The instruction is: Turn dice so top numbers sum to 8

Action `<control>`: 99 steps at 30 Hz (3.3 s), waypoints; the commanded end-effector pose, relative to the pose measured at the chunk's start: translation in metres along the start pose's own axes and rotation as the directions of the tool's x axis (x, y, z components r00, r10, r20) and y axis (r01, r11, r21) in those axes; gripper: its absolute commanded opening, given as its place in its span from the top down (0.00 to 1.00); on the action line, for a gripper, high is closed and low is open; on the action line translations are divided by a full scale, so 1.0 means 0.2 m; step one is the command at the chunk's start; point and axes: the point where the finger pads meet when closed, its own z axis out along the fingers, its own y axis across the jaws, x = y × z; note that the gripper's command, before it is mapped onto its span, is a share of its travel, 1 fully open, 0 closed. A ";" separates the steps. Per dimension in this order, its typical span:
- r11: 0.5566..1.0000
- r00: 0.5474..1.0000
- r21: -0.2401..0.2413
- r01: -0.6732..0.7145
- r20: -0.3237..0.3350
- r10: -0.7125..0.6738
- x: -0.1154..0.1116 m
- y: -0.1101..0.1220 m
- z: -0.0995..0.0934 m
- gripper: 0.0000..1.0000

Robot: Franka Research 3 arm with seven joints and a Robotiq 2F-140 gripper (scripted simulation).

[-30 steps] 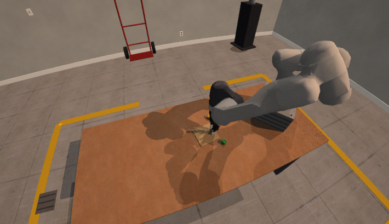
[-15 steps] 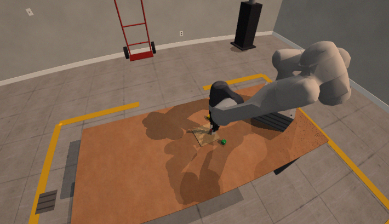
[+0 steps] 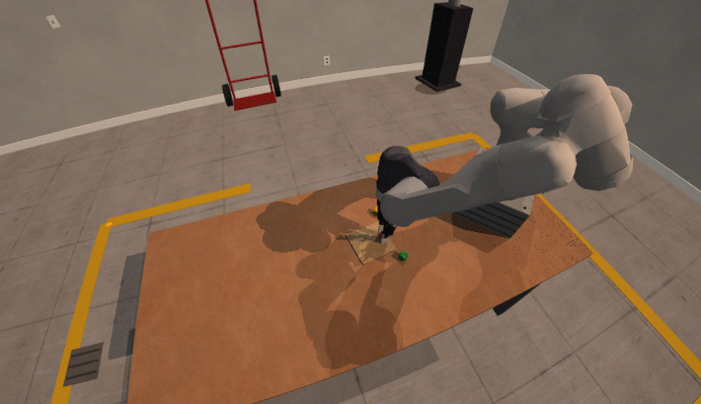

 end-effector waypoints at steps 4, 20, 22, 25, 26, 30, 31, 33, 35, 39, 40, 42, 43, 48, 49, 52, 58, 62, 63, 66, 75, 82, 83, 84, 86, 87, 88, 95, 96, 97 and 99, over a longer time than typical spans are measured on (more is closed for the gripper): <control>1.000 1.000 0.001 0.003 0.002 -0.003 0.00 0.00 0.00 0.87; 1.000 1.000 0.001 0.003 0.002 -0.003 0.00 0.00 0.00 0.80; 1.000 1.000 0.001 0.003 0.002 -0.003 0.00 0.00 0.00 0.80; 1.000 1.000 0.001 0.003 0.002 -0.003 0.00 0.00 0.00 0.78; 1.000 1.000 0.001 0.003 0.002 -0.003 0.00 0.00 0.00 0.75; 1.000 1.000 0.001 0.003 0.002 -0.003 0.00 0.00 0.00 0.75; 1.000 1.000 0.001 0.003 0.002 -0.003 0.00 0.00 0.00 0.75; 1.000 1.000 0.001 0.003 0.002 -0.003 0.00 0.00 0.00 0.75; 1.000 1.000 0.001 0.003 0.002 -0.003 0.00 0.00 0.00 0.75; 1.000 1.000 0.001 0.003 0.002 -0.003 0.00 0.00 0.00 0.75; 1.000 1.000 0.001 0.003 0.002 -0.003 0.00 0.00 -0.01 0.75; 1.000 1.000 0.001 0.003 0.002 -0.003 0.00 0.00 -0.02 0.75; 1.000 1.000 0.001 0.003 0.002 -0.003 0.00 0.00 -0.04 0.75; 1.000 1.000 0.001 0.003 0.002 -0.003 0.00 0.00 -0.14 0.75; 1.000 1.000 0.001 0.003 0.002 -0.003 0.00 0.00 -0.17 0.75; 1.000 1.000 0.001 0.003 0.002 -0.003 0.00 0.00 -0.25 0.75; 1.000 1.000 0.001 0.003 0.002 -0.003 0.00 0.00 -0.35 0.75; 1.000 1.000 0.001 0.003 0.002 -0.003 0.00 0.00 -0.42 0.75; 1.000 1.000 0.001 0.003 0.002 -0.003 0.00 0.00 -0.43 0.75; 1.000 1.000 0.001 0.003 0.002 -0.003 0.00 0.00 -0.45 0.75; 1.000 1.000 0.001 0.003 0.002 -0.003 0.00 0.00 -0.45 0.00; 1.000 1.000 0.001 0.003 0.002 -0.003 0.00 0.00 -0.45 0.00; 1.000 1.000 0.001 0.003 0.002 -0.003 0.00 0.00 -0.45 0.00; 1.000 1.000 0.001 0.003 0.002 -0.003 0.00 0.00 -0.45 0.00; 1.000 1.000 0.001 0.003 0.002 -0.003 0.00 0.00 -0.45 0.00; 1.000 1.000 0.001 0.003 0.002 -0.003 0.00 0.00 -0.45 0.00; 1.000 1.000 0.001 0.003 0.002 -0.003 0.00 0.00 -0.45 0.00; 0.991 0.991 0.003 0.131 0.003 -0.131 0.00 0.02 -0.44 0.00; 0.980 0.980 0.003 0.199 0.002 -0.199 0.01 0.04 -0.44 0.00; 0.979 0.979 0.003 0.205 0.002 -0.205 0.01 0.04 -0.44 0.00; 0.967 0.967 0.003 0.253 0.002 -0.253 0.01 0.05 -0.44 0.00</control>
